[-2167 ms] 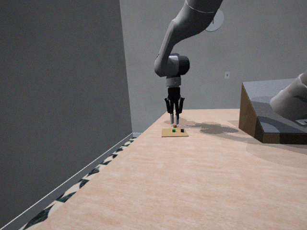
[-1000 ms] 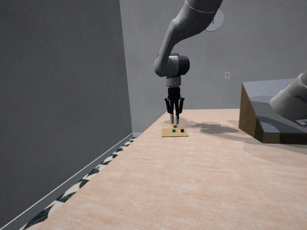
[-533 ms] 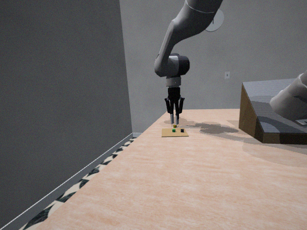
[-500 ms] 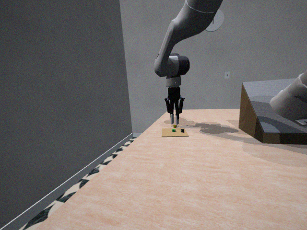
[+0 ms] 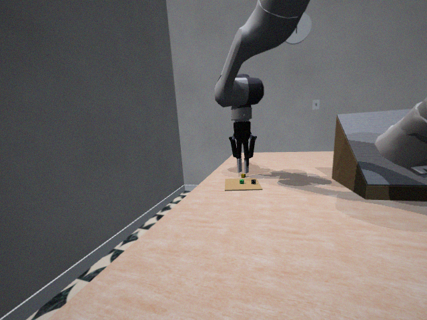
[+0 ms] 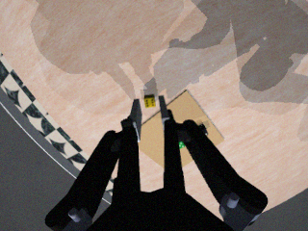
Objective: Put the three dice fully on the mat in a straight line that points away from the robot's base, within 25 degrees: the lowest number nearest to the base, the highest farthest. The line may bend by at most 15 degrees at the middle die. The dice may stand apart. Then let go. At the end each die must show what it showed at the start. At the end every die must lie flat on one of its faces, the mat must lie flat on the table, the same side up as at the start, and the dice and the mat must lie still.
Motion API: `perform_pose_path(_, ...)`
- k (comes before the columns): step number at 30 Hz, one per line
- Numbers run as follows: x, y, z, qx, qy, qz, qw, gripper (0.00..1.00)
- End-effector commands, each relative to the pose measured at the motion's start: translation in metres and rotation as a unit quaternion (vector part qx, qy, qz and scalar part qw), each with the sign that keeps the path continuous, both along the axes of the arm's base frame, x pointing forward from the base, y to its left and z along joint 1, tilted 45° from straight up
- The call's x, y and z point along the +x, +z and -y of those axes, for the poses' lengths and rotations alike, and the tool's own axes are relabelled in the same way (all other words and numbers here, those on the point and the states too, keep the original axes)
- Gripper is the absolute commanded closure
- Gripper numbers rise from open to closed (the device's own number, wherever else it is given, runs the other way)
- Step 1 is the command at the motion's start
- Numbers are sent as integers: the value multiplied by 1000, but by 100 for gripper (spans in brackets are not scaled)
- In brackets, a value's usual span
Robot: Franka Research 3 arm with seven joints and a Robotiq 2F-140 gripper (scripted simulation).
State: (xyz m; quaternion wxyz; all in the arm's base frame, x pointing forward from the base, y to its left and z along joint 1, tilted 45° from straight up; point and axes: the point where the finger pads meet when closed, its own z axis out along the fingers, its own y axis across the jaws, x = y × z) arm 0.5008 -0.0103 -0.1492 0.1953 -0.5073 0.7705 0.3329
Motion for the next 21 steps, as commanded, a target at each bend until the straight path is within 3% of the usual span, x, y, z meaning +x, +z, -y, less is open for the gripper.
perform_pose_path(1, 0, -1, 0, 0, 1, 2, 1000, 81)
perform_pose_path(21, -1, -8, -7, 0, 1, 2, 1000, 81)
